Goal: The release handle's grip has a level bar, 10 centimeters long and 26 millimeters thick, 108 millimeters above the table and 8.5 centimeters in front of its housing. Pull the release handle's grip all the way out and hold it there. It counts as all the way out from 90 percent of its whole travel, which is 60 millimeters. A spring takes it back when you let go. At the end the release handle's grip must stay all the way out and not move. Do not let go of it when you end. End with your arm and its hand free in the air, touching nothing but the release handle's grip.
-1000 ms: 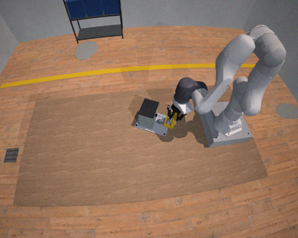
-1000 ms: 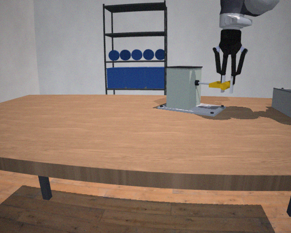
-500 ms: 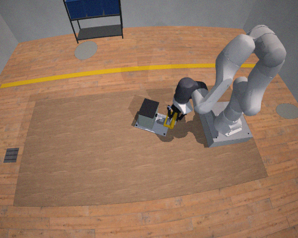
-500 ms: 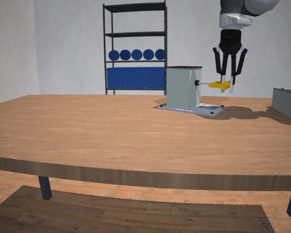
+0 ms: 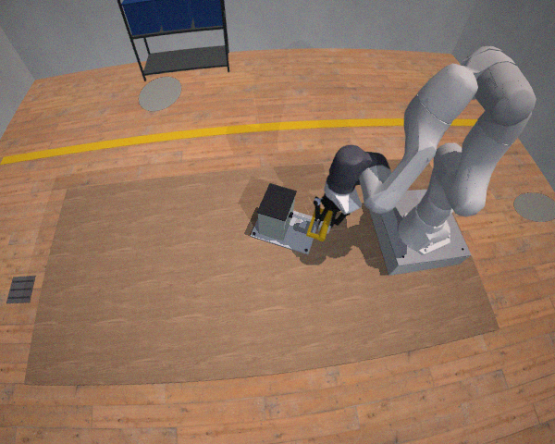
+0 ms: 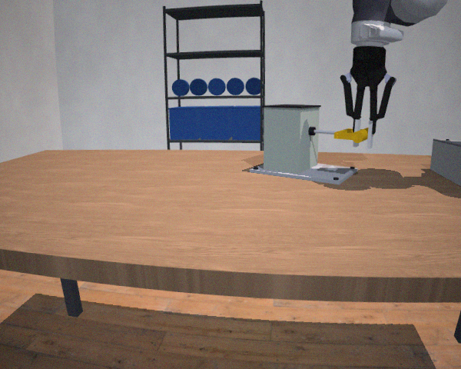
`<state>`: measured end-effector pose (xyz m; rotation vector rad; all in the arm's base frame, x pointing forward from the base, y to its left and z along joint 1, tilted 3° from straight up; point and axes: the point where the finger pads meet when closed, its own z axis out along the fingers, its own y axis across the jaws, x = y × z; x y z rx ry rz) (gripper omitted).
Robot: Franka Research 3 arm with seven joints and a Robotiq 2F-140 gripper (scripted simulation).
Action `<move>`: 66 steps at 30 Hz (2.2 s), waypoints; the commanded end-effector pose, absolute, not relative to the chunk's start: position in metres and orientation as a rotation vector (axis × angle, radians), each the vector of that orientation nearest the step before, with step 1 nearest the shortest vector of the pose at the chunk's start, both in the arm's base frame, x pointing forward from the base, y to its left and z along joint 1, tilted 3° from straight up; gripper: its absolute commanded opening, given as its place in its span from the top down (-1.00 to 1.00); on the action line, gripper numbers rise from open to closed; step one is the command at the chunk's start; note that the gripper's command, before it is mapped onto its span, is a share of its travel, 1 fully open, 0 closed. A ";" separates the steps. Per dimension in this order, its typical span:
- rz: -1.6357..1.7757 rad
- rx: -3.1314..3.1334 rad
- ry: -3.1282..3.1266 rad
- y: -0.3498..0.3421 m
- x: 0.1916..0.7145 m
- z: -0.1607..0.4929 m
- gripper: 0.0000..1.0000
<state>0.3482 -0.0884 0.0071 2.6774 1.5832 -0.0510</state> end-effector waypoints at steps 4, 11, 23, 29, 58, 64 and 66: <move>-0.084 2.691 1.588 -0.084 0.337 0.005 1.00; -0.084 2.691 1.588 -0.084 0.337 0.005 1.00; -0.084 2.691 1.588 -0.084 0.337 0.005 1.00; -0.084 2.691 1.588 -0.084 0.337 0.005 1.00; -0.084 2.691 1.588 -0.084 0.337 0.005 0.36; -0.084 2.691 1.588 -0.084 0.337 0.005 0.36; -0.084 2.691 1.588 -0.084 0.337 0.005 0.36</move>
